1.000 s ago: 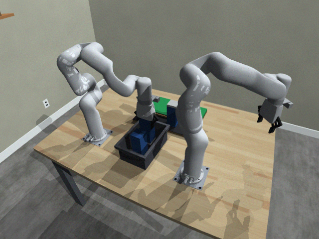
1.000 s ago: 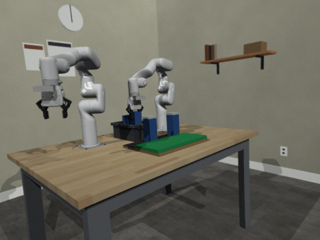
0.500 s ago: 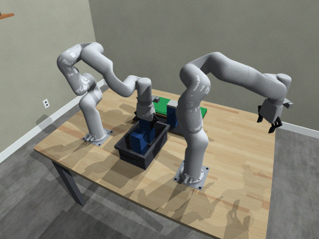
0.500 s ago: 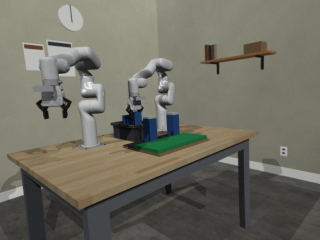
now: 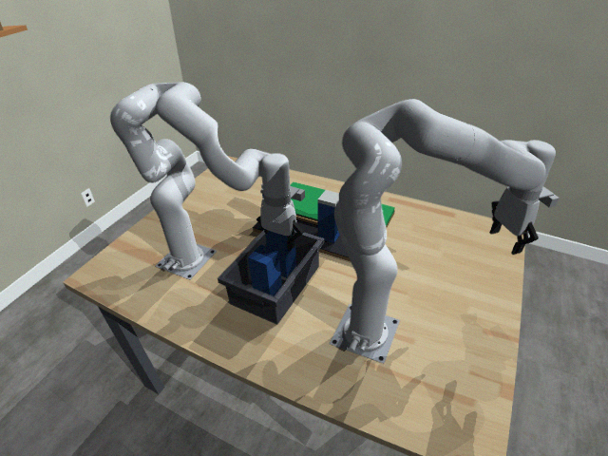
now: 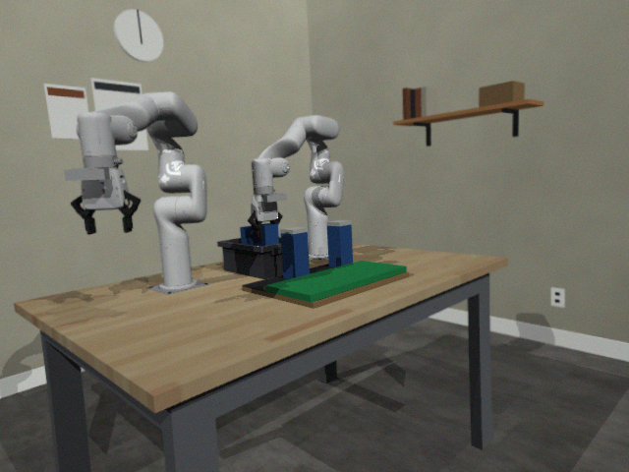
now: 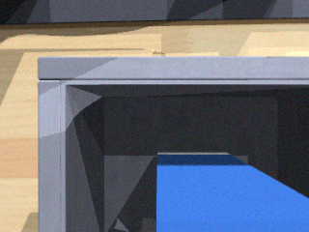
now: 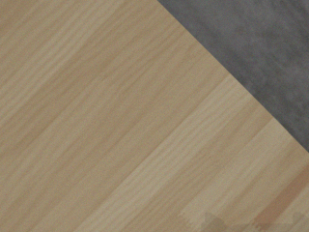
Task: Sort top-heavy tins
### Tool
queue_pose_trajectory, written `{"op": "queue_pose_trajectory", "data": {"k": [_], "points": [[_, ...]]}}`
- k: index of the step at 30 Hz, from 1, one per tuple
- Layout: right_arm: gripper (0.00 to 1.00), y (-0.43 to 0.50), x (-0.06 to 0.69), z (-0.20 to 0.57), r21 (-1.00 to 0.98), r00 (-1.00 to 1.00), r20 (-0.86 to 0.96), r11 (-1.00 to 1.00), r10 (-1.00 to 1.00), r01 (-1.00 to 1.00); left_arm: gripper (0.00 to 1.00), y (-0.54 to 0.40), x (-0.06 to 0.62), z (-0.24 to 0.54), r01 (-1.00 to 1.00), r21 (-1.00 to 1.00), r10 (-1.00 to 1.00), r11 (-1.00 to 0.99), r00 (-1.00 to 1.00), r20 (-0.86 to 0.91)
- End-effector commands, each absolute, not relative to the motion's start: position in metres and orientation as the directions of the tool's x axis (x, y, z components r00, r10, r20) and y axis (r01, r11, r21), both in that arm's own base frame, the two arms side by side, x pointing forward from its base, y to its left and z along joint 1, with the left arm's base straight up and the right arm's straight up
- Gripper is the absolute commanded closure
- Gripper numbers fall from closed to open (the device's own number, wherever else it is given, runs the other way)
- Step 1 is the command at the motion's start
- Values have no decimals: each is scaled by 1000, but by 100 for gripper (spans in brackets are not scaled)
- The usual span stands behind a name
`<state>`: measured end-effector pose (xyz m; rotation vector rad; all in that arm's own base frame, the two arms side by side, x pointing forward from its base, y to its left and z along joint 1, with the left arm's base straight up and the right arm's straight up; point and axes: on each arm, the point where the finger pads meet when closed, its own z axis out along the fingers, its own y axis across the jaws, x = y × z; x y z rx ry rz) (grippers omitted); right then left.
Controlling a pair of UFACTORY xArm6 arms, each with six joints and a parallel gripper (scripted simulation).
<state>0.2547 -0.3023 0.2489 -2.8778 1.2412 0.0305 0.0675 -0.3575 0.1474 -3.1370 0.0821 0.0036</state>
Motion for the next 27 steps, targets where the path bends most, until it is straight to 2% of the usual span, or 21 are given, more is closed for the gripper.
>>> {"op": "queue_pose_trajectory", "data": {"k": [1,27], "points": [[0,-303,255,250,1,686,-17,-686,-727,-727,100,-359,68,144,-52,1,-52,-999,999,-1],[0,-303,255,250,1,686,-17,-686,-727,-727,100,-359,68,139,-53,1,-53,-999,999,-1]]}}
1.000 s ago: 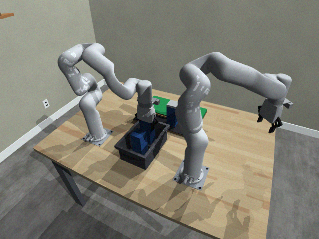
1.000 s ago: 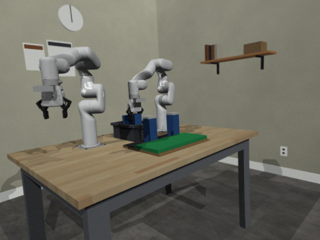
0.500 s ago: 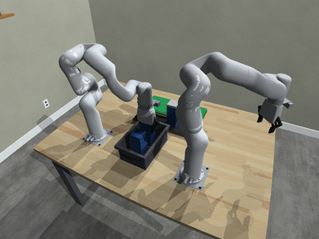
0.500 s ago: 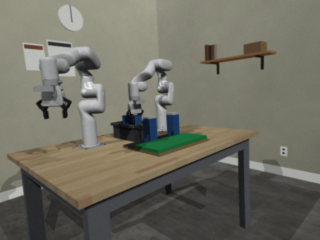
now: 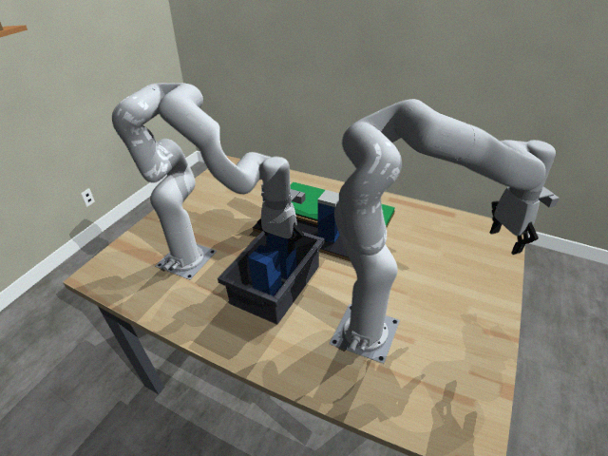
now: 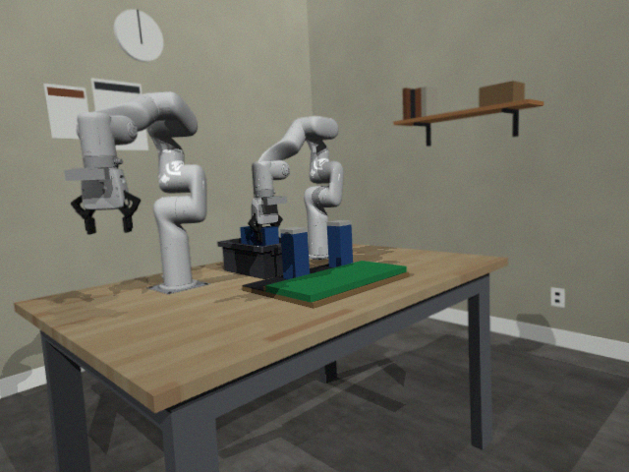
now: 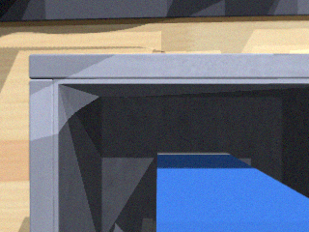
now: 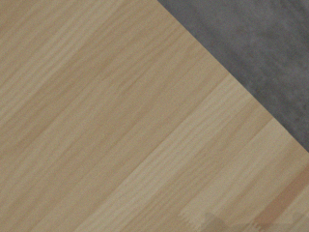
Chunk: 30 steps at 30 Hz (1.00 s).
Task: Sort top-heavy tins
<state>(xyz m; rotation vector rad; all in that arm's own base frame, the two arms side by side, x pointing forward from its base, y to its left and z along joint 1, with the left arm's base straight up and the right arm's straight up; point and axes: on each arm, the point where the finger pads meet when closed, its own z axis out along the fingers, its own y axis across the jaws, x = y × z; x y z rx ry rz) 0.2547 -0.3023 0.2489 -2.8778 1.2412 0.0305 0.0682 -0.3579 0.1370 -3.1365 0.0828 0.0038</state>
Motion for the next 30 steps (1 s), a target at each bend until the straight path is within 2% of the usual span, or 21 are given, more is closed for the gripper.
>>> {"op": "queue_pose_trajectory", "data": {"k": [1,4,5,30], "points": [[0,-303,255,250,1,686,-17,-686,-727,-727,100,-359,68,139,-53,1,-53,-999,999,-1],[0,-303,255,250,1,686,-17,-686,-727,-727,100,-359,68,139,-53,1,-53,-999,999,-1],[0,-303,255,250,1,686,-17,-686,-727,-727,0,-359,68,139,-53,1,-53,-999,999,-1],[0,-303,255,250,1,686,-17,-686,-727,-727,0,-359,68,139,-53,1,-53,-999,999,-1]]}}
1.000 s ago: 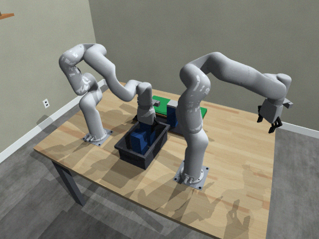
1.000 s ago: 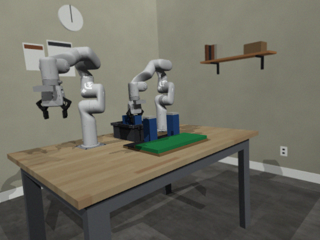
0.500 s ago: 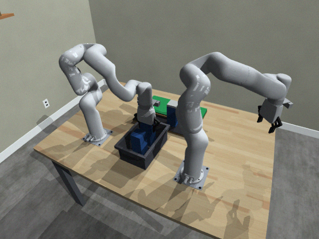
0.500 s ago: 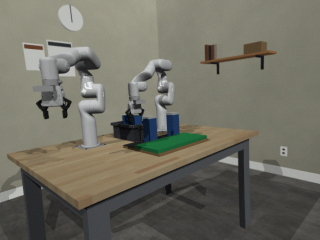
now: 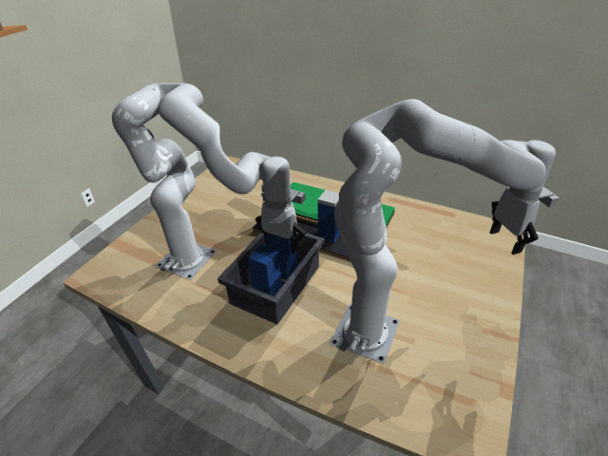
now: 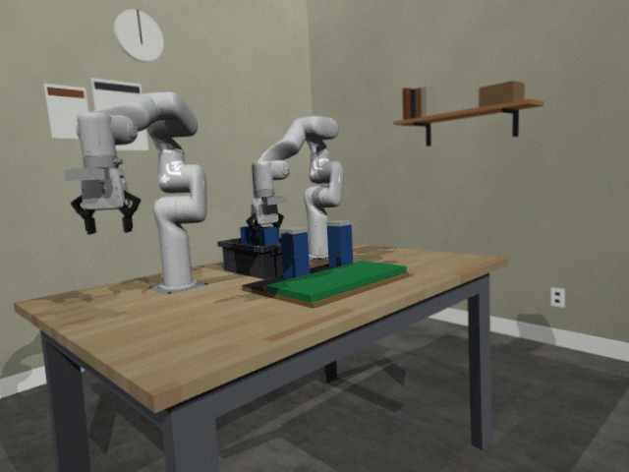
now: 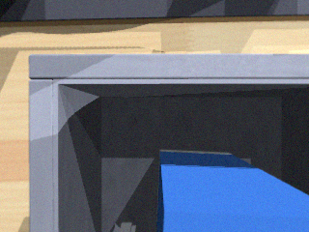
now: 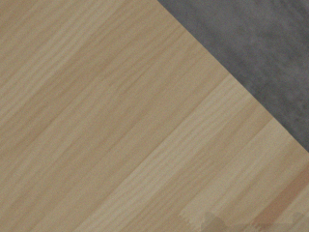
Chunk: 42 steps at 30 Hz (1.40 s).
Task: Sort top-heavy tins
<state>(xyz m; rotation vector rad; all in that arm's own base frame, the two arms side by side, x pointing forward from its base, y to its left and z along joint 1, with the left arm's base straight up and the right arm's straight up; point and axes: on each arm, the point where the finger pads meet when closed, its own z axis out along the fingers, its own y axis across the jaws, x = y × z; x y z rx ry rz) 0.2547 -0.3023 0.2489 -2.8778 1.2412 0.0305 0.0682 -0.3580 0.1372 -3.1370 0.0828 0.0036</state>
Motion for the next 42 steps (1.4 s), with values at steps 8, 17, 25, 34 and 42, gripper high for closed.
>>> {"op": "queue_pose_trajectory", "data": {"k": [8,17,25,34,42], "points": [[0,-303,255,250,1,686,-17,-686,-727,-727,0,-359,68,139,-53,1,-53,-999,999,-1],[0,-303,255,250,1,686,-17,-686,-727,-727,0,-359,68,139,-53,1,-53,-999,999,-1],[0,-303,255,250,1,686,-17,-686,-727,-727,0,-359,68,139,-53,1,-53,-999,999,-1],[0,-303,255,250,1,686,-17,-686,-727,-727,0,-359,69,167,-53,1,-53,-999,999,-1],[0,-303,255,250,1,686,-17,-686,-727,-727,0,-359,69,191,-53,1,-53,-999,999,-1]]}}
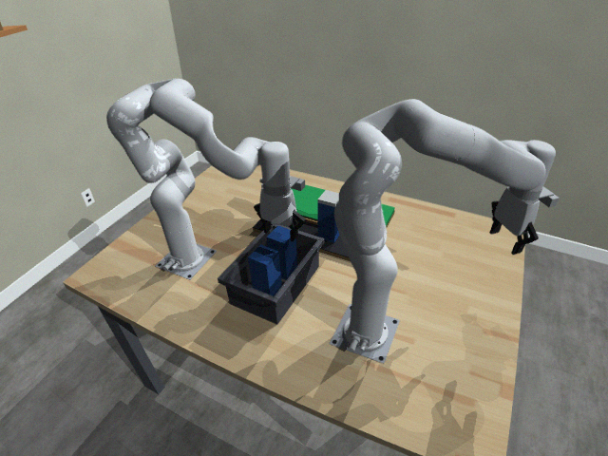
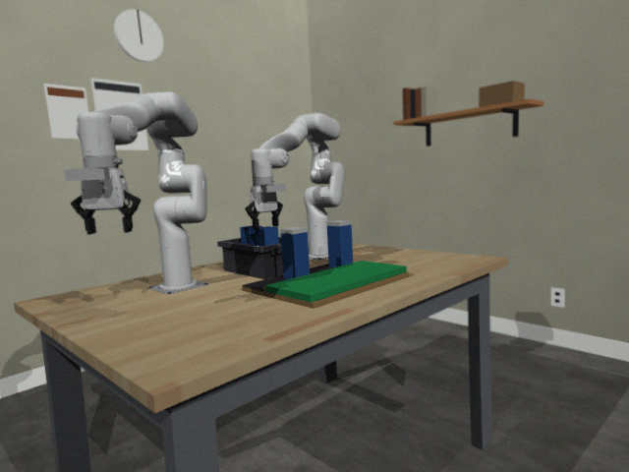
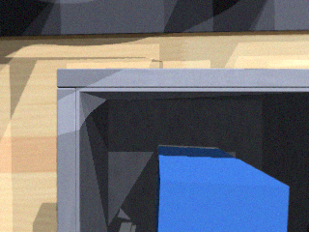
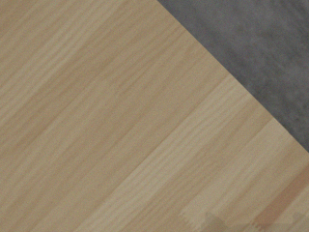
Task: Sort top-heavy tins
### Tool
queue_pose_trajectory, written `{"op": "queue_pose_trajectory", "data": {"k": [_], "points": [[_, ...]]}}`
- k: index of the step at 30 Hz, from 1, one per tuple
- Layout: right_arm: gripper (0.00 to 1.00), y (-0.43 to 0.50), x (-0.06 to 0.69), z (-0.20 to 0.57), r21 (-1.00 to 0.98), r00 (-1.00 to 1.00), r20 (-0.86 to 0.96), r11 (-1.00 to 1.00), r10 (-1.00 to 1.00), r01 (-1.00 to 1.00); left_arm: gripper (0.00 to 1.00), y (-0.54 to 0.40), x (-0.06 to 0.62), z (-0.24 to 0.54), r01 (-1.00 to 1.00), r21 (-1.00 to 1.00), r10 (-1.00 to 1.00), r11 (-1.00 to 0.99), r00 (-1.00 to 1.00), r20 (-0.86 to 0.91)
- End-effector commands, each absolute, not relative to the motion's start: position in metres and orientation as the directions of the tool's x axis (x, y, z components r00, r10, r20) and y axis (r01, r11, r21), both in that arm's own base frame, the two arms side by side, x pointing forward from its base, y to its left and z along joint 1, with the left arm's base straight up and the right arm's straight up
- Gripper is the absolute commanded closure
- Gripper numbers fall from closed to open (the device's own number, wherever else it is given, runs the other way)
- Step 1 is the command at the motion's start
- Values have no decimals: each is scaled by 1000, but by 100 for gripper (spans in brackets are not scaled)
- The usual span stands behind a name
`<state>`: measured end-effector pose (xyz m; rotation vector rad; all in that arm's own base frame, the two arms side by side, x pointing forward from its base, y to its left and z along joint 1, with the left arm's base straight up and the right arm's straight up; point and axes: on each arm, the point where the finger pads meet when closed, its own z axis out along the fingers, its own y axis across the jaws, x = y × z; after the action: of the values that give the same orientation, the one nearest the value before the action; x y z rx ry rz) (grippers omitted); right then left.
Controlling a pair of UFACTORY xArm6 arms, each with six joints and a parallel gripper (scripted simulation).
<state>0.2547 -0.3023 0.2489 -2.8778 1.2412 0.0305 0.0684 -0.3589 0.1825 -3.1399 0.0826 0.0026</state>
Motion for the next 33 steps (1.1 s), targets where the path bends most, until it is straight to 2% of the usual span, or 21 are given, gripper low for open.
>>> {"op": "queue_pose_trajectory", "data": {"k": [1,33], "points": [[0,-303,255,250,1,686,-17,-686,-727,-727,0,-360,69,196,-52,0,-52,-999,999,-1],[0,-303,255,250,1,686,-17,-686,-727,-727,0,-360,68,312,-53,0,-53,-999,999,-1]]}}
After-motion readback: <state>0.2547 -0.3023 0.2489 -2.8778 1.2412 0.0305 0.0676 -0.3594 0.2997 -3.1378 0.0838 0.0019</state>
